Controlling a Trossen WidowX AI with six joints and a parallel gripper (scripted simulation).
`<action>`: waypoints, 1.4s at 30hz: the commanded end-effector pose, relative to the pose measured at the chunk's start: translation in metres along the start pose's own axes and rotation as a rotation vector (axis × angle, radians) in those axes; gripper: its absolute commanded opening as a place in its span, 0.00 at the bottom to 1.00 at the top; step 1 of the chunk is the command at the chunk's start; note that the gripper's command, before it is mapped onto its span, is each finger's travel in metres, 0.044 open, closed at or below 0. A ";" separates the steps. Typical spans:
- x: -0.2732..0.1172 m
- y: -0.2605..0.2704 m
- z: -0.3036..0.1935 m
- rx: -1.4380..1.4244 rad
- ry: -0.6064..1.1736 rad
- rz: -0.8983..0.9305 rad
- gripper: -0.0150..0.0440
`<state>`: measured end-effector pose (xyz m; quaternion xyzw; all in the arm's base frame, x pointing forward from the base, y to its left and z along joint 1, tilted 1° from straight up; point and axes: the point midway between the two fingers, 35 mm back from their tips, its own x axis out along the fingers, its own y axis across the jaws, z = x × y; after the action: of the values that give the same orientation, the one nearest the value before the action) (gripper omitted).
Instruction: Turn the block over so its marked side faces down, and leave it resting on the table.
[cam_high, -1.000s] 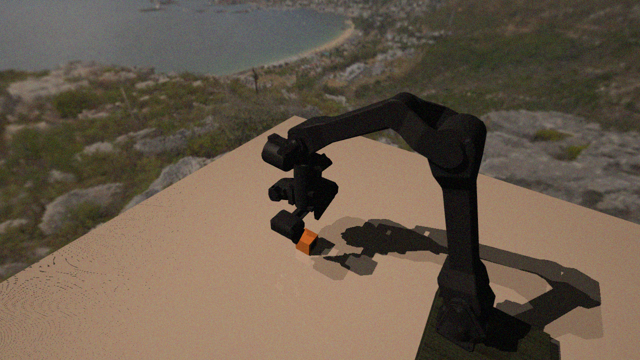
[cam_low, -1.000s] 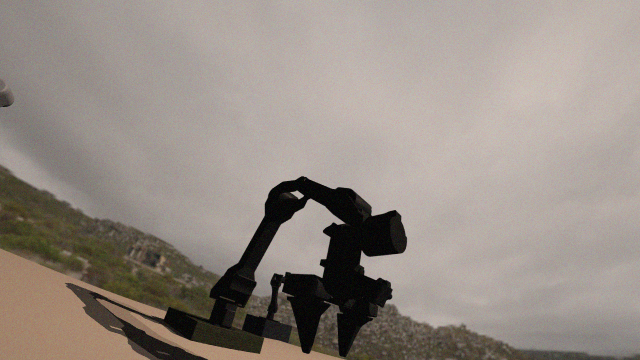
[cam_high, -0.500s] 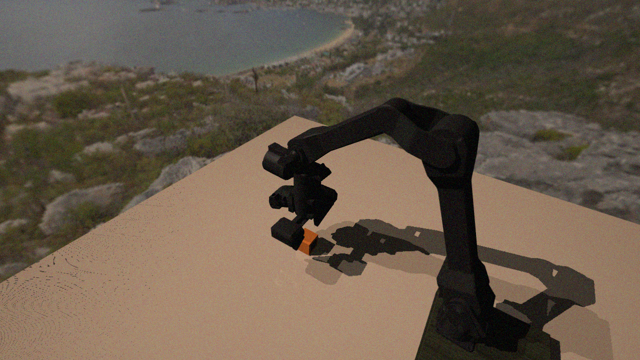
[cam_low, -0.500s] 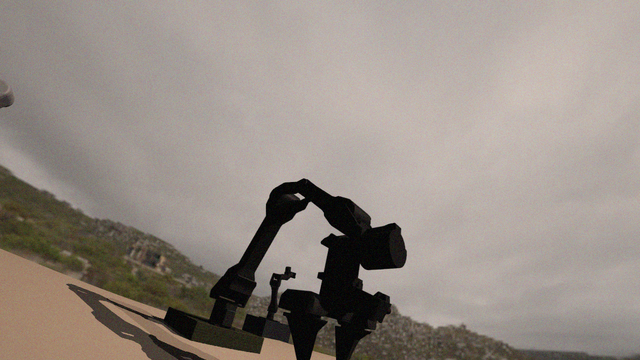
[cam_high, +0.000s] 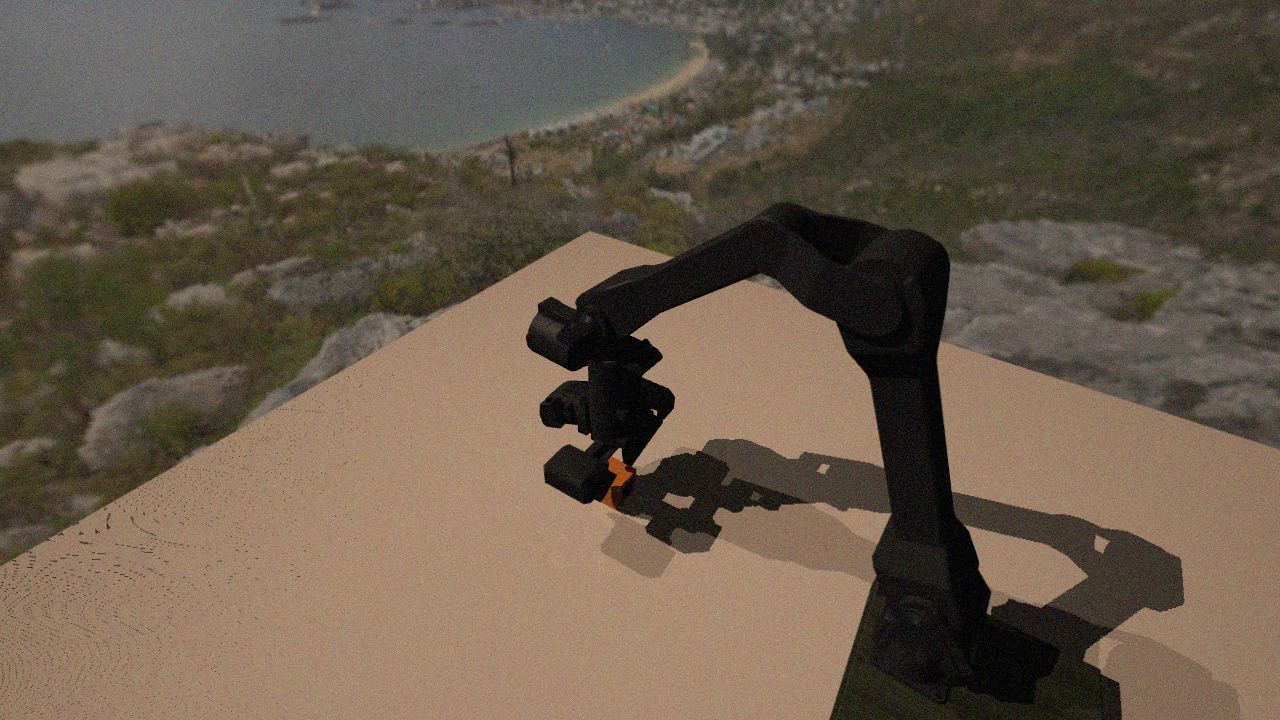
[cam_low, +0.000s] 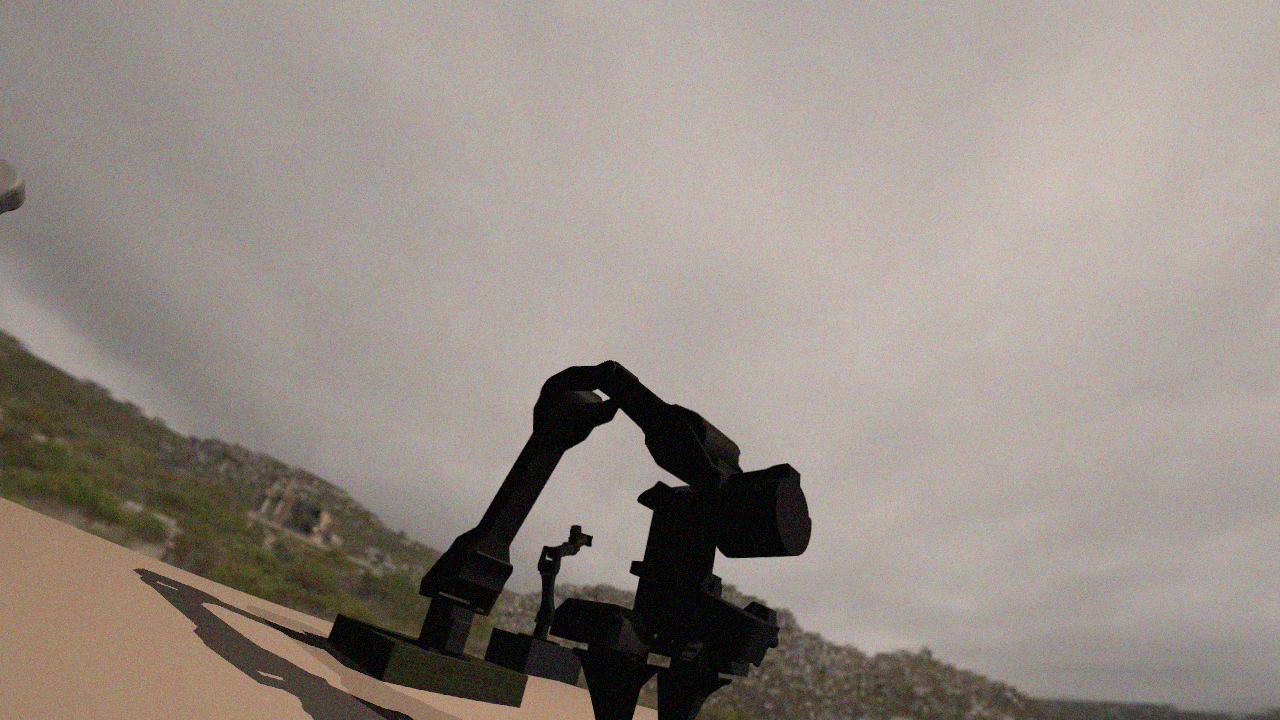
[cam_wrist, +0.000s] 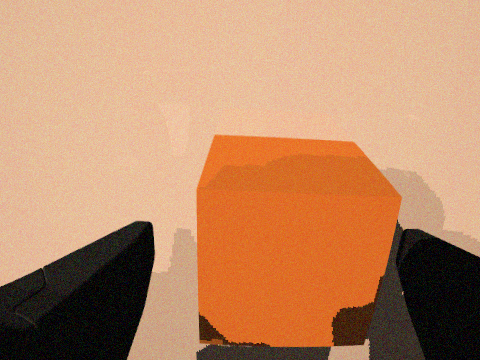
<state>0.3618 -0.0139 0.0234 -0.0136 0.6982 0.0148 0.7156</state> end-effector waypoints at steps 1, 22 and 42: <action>0.001 -0.001 0.000 0.003 0.000 -0.005 0.60; -0.010 -0.001 0.000 0.003 0.000 -0.005 0.25; -0.023 -0.001 0.002 0.006 -0.145 -0.003 0.25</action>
<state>0.3632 -0.0153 0.0464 -0.0145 0.6651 0.0112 0.7465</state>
